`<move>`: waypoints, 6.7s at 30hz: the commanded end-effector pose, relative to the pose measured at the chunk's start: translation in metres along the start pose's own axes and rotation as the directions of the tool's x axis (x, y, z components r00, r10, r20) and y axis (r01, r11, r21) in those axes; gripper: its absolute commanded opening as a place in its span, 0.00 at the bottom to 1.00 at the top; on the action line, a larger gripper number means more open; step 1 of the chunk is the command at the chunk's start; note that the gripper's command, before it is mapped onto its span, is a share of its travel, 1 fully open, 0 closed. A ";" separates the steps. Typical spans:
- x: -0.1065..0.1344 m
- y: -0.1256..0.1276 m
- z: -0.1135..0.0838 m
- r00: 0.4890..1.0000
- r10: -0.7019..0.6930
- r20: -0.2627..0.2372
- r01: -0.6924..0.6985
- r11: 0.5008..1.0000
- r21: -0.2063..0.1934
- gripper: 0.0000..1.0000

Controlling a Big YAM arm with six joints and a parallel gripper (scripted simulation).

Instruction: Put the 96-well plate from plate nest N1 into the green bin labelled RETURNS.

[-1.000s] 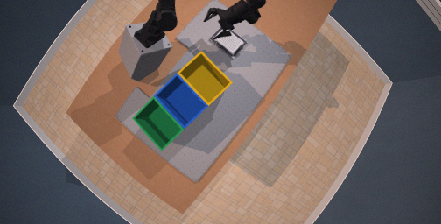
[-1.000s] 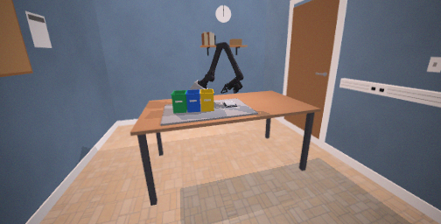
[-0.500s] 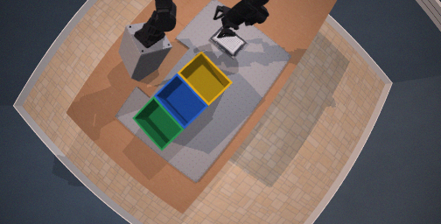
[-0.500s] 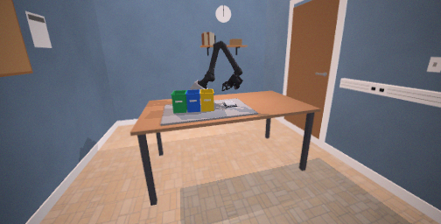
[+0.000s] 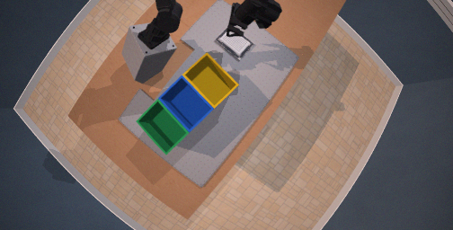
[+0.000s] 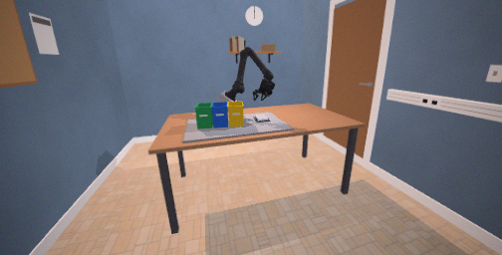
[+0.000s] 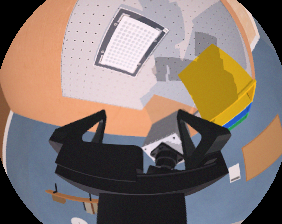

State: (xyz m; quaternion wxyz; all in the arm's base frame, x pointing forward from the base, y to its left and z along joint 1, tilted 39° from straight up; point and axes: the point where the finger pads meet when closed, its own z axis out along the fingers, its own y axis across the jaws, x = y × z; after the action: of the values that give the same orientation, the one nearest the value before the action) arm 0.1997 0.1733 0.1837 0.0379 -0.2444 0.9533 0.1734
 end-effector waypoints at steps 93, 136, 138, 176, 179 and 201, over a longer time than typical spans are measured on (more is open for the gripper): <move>-0.047 0.013 0.024 0.840 0.494 0.223 -0.429 0.857 -0.285 1.00; -0.066 0.022 0.082 0.840 0.494 0.222 -0.429 0.857 -0.284 1.00; -0.067 0.022 0.086 0.840 0.494 0.222 -0.429 0.857 -0.284 1.00; -0.086 0.031 0.138 0.840 0.494 0.224 -0.428 0.857 -0.286 1.00; -0.088 0.029 0.140 0.836 0.500 0.226 -0.434 0.854 -0.286 1.00; -0.093 0.030 0.133 0.838 0.491 0.238 -0.421 0.859 -0.292 0.00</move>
State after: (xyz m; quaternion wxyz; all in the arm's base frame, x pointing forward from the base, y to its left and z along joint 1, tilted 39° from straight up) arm 0.2614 0.2841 0.0785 0.1097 0.0143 0.9422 0.3164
